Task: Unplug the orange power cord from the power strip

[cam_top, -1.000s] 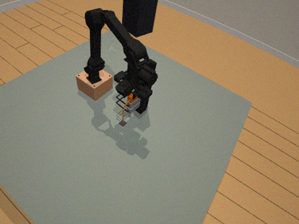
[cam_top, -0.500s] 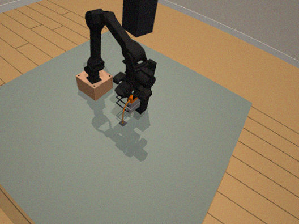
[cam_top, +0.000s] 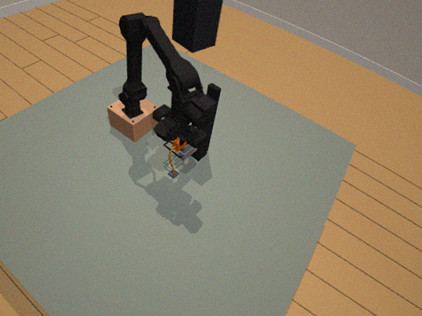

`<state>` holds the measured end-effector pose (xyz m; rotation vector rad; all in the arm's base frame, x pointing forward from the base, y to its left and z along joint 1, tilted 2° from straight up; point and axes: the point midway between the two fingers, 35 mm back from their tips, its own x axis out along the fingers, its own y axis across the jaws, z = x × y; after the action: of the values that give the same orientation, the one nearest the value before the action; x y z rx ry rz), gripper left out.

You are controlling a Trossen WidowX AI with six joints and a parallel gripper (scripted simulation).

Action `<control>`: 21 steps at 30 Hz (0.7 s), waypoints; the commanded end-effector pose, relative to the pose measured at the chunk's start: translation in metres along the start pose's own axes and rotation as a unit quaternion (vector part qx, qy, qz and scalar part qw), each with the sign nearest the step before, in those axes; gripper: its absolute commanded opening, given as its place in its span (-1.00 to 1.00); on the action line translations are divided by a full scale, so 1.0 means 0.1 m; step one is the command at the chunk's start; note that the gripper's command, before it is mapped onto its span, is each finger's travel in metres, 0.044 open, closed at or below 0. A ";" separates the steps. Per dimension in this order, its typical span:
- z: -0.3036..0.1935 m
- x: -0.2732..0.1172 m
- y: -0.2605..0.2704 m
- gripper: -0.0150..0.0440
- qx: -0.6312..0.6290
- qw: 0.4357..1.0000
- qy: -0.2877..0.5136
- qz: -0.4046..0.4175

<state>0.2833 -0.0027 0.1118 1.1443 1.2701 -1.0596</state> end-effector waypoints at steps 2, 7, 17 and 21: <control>-0.02 0.00 0.00 0.31 0.002 1.000 -0.001 0.002; 0.00 0.00 0.01 0.75 0.002 1.000 -0.001 0.002; 0.59 -0.12 0.00 1.00 0.002 1.000 -0.003 0.002; 0.59 -0.12 0.00 1.00 0.002 1.000 -0.003 0.002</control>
<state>0.2908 -0.0591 0.1214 1.1507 1.2560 -1.0696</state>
